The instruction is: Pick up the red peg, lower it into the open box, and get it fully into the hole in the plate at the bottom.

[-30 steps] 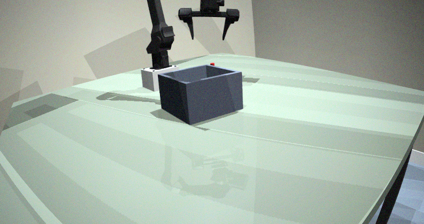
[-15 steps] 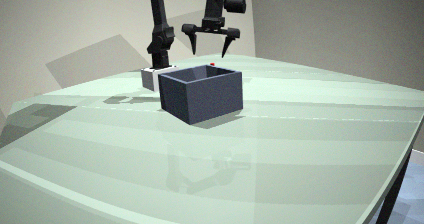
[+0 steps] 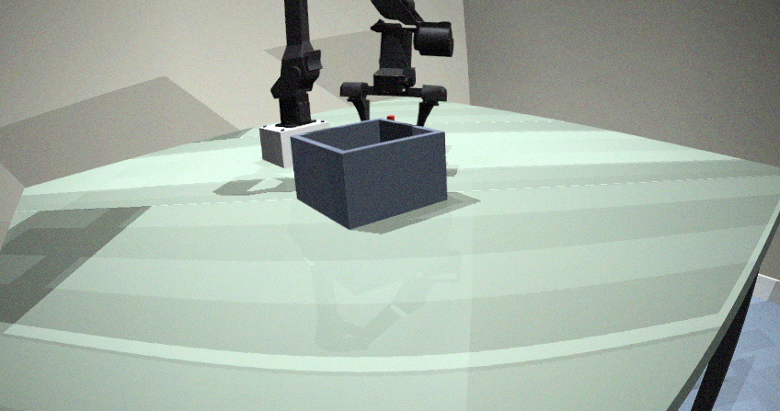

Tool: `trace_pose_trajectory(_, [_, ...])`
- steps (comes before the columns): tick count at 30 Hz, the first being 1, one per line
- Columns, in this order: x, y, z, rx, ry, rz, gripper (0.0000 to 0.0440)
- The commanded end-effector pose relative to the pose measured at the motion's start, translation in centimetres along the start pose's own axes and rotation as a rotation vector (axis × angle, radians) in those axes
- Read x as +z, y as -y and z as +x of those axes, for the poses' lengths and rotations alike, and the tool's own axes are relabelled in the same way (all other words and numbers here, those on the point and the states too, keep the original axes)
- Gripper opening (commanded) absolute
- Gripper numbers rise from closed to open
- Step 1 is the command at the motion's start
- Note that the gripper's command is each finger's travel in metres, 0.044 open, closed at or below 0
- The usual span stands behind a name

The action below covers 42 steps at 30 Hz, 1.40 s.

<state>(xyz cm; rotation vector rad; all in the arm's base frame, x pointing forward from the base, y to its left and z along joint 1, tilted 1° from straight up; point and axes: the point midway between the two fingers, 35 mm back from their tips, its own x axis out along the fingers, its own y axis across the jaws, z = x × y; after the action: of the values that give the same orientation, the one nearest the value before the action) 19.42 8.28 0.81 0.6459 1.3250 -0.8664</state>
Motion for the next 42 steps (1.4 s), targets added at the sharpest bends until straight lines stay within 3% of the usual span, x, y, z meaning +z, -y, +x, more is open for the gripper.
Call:
trace_pose_trajectory(1, [-0.5, 0.0, 1.0, 0.005, -0.011, 0.016, 0.0408])
trace_pose_trajectory(17, [-1.4, 0.4, 1.6, -0.023, -0.117, 0.021, 0.0004])
trace_pose_trajectory(42, [5.5, -0.2, -4.0, 0.041, 0.124, -0.1, 0.0])
